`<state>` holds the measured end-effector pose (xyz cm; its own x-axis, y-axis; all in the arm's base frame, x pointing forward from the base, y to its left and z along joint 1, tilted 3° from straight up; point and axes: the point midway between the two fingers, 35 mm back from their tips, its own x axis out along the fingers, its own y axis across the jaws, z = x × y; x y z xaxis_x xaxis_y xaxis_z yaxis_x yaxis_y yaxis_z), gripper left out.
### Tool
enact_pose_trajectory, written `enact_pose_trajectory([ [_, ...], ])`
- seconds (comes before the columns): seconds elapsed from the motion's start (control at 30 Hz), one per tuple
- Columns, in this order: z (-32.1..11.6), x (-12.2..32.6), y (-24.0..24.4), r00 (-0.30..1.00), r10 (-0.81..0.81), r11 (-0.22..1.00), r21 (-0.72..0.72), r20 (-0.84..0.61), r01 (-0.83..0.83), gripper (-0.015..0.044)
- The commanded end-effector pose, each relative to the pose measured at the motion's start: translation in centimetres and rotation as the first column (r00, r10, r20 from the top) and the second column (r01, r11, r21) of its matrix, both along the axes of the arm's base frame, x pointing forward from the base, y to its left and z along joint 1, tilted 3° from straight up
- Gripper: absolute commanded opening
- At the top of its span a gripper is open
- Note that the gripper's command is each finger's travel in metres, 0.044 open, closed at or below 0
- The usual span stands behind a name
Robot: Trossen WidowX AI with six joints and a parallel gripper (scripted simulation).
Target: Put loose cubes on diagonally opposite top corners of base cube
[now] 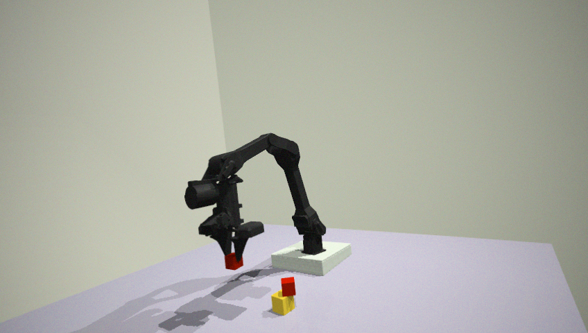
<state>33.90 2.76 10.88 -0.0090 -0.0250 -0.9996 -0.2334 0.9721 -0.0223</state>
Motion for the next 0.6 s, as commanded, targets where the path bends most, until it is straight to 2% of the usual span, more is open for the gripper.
enact_pose_trajectory([
  [0.0, -0.1, -0.6, 1.4, 0.993, -0.117, 0.993, 0.003, -0.001, 0.117, 0.0105],
  [0.57, -0.4, -2.4, 6.3, 0.850, -0.527, 0.850, 0.003, 0.005, 0.527, 0.0105],
])
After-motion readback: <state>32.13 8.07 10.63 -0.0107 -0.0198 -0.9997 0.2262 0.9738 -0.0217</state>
